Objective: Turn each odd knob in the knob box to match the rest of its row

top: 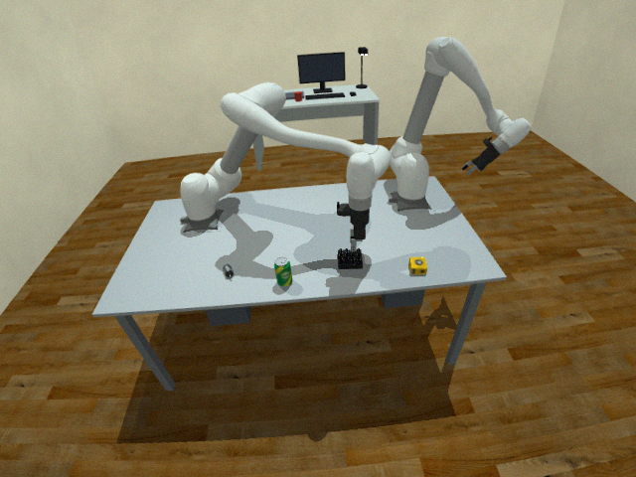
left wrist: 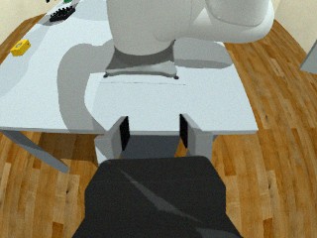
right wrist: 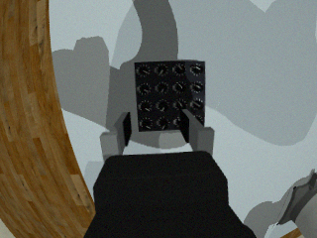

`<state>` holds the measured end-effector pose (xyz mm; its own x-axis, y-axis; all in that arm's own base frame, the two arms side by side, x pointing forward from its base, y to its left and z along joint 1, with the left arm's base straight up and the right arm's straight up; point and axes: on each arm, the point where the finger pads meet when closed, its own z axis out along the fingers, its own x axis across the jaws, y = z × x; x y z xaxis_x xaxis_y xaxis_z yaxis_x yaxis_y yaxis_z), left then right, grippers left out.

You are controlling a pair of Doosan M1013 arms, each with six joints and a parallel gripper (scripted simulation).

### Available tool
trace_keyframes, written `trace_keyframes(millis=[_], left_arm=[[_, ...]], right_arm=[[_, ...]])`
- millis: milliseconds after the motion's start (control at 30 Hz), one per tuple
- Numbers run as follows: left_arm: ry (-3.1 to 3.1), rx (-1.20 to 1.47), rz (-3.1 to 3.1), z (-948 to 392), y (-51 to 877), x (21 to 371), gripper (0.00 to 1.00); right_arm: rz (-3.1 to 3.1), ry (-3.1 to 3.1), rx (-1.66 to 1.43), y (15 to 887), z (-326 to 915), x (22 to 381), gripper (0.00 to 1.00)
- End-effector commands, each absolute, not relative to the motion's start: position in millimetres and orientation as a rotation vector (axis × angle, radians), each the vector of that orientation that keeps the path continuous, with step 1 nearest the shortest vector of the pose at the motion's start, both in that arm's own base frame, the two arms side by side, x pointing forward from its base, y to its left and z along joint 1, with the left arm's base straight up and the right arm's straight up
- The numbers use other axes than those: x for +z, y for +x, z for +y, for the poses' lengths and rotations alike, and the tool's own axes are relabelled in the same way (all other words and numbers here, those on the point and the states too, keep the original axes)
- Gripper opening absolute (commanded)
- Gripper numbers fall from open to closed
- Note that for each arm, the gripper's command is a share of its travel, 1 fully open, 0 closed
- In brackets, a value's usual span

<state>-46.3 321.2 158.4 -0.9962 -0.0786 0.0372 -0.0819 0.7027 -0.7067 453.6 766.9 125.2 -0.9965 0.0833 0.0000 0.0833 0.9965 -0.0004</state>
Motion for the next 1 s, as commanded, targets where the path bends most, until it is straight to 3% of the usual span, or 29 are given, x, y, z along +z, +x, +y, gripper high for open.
trace_keyframes(millis=[0,400,967], left_arm=[[0.136,1.200,-2.895,321.5,-46.4,158.8,1.00],[0.136,1.200,-2.895,321.5,-46.4,158.8,1.00],[0.136,1.200,-2.895,321.5,-46.4,158.8,1.00]], right_arm=[[-3.139,-0.131,-0.002,445.1,751.9,149.7,1.00],[-3.139,-0.131,-0.002,426.8,719.4,198.7,1.00],[-3.139,-0.131,-0.002,426.0,717.9,201.0,1.00]])
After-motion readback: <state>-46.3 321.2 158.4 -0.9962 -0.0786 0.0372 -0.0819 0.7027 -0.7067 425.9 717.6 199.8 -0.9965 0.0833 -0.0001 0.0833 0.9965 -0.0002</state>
